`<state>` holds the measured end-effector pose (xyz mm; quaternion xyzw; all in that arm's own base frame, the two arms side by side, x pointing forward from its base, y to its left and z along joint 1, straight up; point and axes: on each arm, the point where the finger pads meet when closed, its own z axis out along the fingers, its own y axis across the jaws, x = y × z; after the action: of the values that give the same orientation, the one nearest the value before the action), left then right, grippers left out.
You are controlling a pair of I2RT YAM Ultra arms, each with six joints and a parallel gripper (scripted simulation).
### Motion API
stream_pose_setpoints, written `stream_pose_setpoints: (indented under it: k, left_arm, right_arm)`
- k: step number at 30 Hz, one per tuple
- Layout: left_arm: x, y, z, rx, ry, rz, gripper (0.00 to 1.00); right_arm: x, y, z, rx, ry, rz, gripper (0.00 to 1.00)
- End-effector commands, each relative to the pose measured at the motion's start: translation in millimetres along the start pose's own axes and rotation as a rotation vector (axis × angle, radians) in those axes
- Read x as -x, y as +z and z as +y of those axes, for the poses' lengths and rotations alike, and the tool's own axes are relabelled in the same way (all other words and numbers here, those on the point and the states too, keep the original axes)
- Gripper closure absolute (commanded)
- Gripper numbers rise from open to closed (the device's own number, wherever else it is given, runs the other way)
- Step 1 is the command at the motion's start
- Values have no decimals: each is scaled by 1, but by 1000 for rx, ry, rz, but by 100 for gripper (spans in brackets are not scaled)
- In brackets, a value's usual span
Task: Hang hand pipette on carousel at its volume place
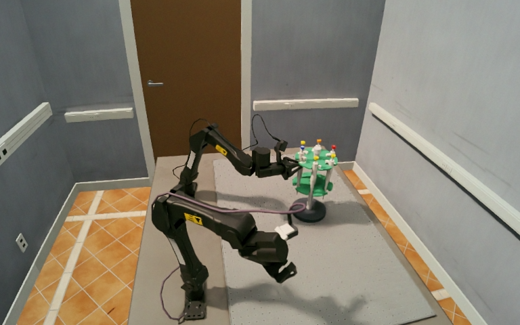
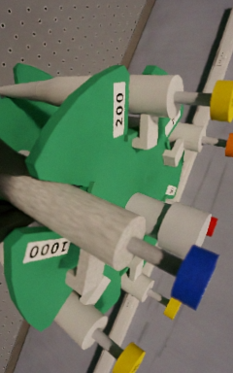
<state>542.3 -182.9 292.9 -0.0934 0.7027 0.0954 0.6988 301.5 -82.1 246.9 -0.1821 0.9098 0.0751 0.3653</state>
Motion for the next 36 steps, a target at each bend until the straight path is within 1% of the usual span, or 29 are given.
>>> stream_pose_setpoints:
  k: [1,7,8,12,16,17,18,36]
  left_arm:
    - [22,2,9,31,-27,-29,88]
    - [22,2,9,31,-27,-29,88]
    - [8,0,-2,51,-5,-10,88]
    - [8,-1,-2,198,-9,-9,88]
    - [8,2,3,209,-9,-9,88]
    - [25,1,12,218,-36,-27,88]
    - [27,1,13,219,-39,-29,88]
    - [27,0,11,216,-39,-29,88]
  right_arm:
    - [6,-3,-4,-7,-10,-28,0]
    - [6,-3,-4,-7,-10,-28,0]
    - [6,-3,-4,-7,-10,-28,0]
    - [6,-3,-4,-7,-10,-28,0]
    - [6,-3,-4,-7,-10,-28,0]
    - [6,-3,-4,-7,-10,-28,0]
    - [6,-3,-4,-7,-10,-28,0]
    - [6,-3,-4,-7,-10,-28,0]
